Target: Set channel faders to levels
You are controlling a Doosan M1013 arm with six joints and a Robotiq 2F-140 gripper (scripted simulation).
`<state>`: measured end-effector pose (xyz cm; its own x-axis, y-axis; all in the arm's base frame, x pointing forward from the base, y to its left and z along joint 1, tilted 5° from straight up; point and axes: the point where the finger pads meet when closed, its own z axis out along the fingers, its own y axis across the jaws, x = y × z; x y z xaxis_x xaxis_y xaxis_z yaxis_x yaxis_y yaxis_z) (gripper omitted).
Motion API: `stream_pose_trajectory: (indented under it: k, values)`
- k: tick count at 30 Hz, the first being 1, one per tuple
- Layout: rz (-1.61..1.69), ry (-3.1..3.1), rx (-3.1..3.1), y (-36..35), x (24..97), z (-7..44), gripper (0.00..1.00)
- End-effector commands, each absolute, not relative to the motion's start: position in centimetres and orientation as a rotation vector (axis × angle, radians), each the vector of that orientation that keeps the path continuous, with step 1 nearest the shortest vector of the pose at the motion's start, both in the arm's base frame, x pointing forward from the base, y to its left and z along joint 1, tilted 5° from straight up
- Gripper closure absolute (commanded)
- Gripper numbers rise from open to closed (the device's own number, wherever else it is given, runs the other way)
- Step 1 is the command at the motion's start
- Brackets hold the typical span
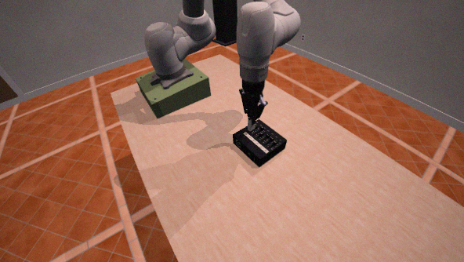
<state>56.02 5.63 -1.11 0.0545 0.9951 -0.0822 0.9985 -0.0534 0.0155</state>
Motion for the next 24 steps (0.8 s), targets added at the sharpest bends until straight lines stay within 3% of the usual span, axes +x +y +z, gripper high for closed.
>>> stream_pose_trajectory:
  k: [1,24]
  values:
    - [-0.074,2.116,2.222,5.7,56.3,-1.09,1.0]
    - [-0.074,2.116,2.222,5.25,56.26,-0.23,1.0]
